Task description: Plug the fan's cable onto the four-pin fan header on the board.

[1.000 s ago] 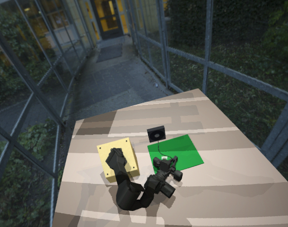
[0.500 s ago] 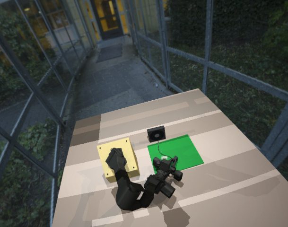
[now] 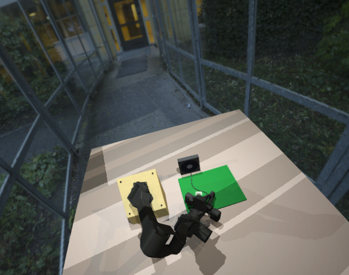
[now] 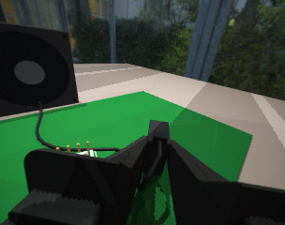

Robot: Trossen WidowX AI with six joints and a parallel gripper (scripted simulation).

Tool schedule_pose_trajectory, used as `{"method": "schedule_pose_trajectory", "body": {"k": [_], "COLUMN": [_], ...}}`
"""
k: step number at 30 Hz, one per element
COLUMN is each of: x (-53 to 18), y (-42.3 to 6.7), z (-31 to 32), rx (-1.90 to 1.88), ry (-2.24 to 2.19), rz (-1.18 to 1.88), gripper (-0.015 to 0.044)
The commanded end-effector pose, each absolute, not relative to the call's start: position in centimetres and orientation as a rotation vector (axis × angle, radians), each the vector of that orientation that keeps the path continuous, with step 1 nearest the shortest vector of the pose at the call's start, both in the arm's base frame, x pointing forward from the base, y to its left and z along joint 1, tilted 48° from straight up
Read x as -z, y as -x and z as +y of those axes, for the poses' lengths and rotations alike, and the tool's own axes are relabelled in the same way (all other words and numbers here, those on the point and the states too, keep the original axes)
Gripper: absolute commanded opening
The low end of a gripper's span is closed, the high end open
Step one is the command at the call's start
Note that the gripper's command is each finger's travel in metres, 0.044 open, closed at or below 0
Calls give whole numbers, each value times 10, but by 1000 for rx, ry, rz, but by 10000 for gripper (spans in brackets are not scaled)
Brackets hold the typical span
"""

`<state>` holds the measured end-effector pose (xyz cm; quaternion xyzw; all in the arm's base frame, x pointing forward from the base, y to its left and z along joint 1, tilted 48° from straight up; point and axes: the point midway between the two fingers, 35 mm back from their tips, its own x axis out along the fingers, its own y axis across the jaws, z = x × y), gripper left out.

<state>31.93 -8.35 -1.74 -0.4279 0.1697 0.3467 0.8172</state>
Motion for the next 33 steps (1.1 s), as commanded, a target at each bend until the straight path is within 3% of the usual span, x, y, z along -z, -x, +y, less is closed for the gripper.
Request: {"method": "schedule_pose_trajectory", "body": {"k": [1,11,17,33], "x": [18,18,17,17], "y": [-319,-319,-319,-319], "z": [-83,-83,-83,-83], "rx": [-739,-739,-739,-739], "ry": [910,910,912,912], "rz": [363,363,362,362], "gripper": [0,0,140,140]}}
